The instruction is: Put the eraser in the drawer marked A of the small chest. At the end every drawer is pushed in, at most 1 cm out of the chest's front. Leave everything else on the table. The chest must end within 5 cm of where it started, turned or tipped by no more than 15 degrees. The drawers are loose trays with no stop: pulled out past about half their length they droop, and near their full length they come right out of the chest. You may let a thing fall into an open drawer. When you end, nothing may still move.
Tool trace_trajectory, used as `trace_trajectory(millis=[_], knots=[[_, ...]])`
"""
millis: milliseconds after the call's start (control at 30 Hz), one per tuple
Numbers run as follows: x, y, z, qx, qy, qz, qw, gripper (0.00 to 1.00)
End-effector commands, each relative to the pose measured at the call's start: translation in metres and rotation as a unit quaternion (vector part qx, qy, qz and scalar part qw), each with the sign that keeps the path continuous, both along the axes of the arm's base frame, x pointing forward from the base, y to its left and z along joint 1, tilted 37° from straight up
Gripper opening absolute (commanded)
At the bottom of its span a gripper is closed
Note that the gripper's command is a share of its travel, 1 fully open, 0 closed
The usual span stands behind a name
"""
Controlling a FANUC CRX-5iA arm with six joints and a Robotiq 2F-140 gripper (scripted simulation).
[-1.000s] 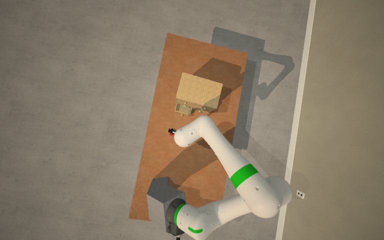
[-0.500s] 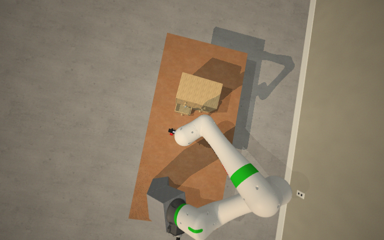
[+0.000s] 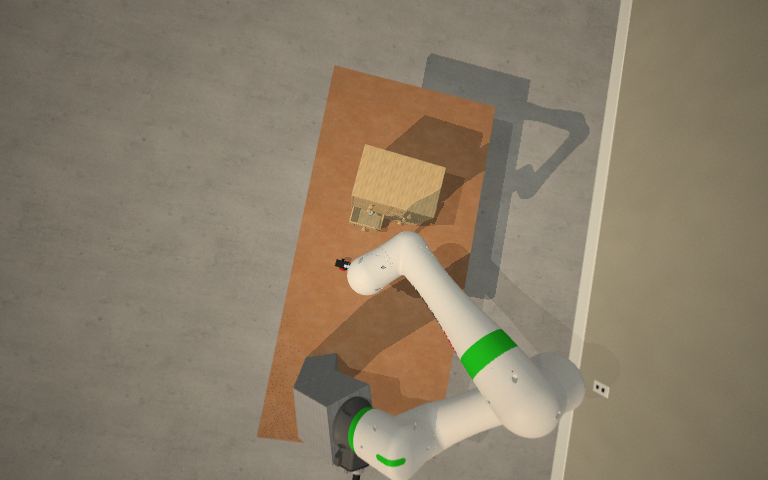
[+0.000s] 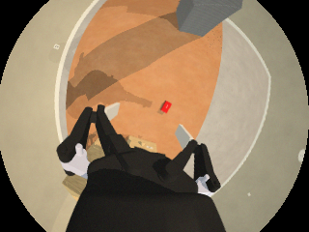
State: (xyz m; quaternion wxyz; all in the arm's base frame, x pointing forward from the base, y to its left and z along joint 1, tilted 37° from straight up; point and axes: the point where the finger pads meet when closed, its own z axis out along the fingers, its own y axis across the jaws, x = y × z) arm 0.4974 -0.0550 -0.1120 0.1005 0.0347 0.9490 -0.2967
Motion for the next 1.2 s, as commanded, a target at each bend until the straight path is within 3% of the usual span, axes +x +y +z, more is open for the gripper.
trace_trajectory(millis=[0,100,367,567,933,1167], knots=[[-0.012,0.007,0.001,0.0,0.0,0.0,1.0,1.0],[-0.017,0.01,0.001,0.0,0.0,0.0,1.0,1.0],[-0.063,0.037,0.005,0.0,0.0,0.0,1.0,1.0],[-0.083,0.049,0.006,0.0,0.0,0.0,1.0,1.0],[-0.085,0.05,0.006,-0.002,-0.006,0.004,1.0,1.0],[-0.068,0.04,-0.003,-0.015,-0.081,0.053,0.995,1.0]])
